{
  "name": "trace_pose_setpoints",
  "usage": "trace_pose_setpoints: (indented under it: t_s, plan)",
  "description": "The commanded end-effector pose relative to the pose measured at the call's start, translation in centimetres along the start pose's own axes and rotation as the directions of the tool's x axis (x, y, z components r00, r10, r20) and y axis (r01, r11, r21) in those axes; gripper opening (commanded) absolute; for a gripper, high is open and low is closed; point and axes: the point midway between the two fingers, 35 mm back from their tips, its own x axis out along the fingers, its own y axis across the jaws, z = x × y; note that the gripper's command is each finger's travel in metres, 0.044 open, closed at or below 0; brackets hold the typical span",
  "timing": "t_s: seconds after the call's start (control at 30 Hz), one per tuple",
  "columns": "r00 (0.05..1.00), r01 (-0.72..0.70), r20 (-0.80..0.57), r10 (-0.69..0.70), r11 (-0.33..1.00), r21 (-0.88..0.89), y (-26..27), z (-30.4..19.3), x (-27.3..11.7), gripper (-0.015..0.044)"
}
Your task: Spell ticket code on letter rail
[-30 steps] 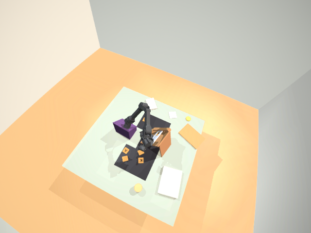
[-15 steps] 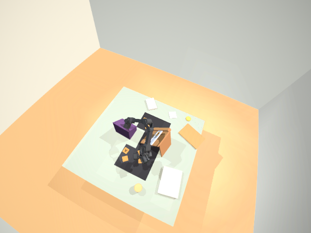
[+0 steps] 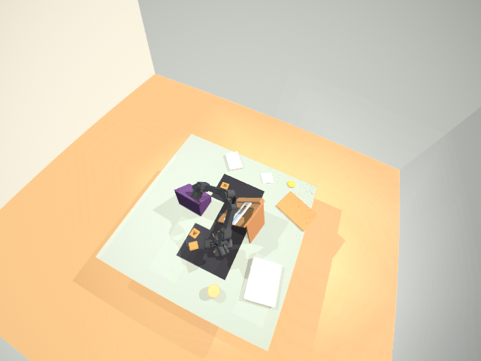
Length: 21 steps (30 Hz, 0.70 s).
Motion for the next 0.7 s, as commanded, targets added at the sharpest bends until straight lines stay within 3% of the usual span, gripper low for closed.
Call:
trace_pose_setpoints:
  t_s: [0.0, 0.67]
  plan:
    - [1.000, 0.002, 0.001, -0.002, 1.000, 0.002, 0.0, 0.1, 1.4, 0.0340]
    - [1.000, 0.001, 0.000, -0.001, 1.000, 0.002, -0.1, 0.1, 4.7, 0.0340]
